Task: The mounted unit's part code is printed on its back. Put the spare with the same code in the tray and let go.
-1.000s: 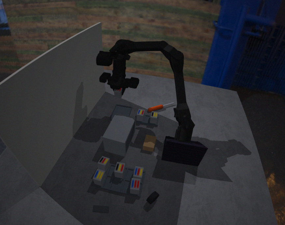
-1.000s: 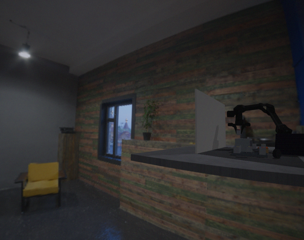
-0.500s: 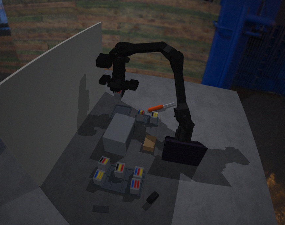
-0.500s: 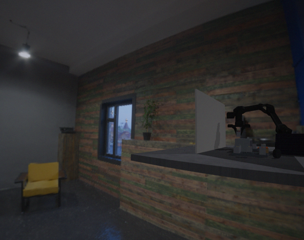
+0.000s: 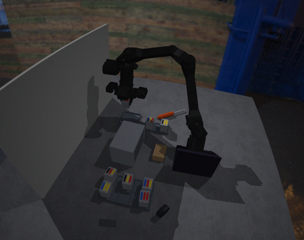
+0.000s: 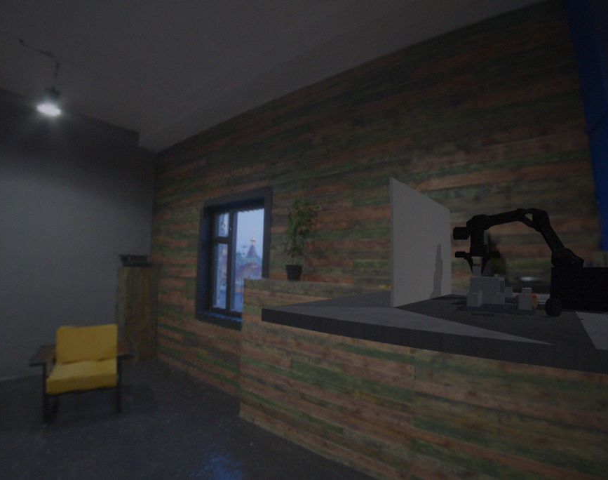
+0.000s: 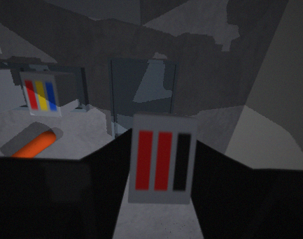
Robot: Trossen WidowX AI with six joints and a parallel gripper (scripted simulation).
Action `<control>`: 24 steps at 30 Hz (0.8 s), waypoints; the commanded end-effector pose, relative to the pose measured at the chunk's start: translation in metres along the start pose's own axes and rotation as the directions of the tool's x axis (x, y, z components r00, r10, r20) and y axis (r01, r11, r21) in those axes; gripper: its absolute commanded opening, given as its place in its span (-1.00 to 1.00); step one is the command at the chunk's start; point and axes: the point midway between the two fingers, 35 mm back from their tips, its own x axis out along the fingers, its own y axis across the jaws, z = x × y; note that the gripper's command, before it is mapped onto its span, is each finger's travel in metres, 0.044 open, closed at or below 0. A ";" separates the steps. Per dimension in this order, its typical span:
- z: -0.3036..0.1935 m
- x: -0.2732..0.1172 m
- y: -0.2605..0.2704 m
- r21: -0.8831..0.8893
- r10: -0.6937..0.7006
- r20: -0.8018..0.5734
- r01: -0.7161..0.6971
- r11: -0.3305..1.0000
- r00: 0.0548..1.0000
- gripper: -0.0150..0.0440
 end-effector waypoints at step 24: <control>-0.001 0.024 0.001 -0.010 0.007 -0.007 -0.007 1.000 1.000 -0.49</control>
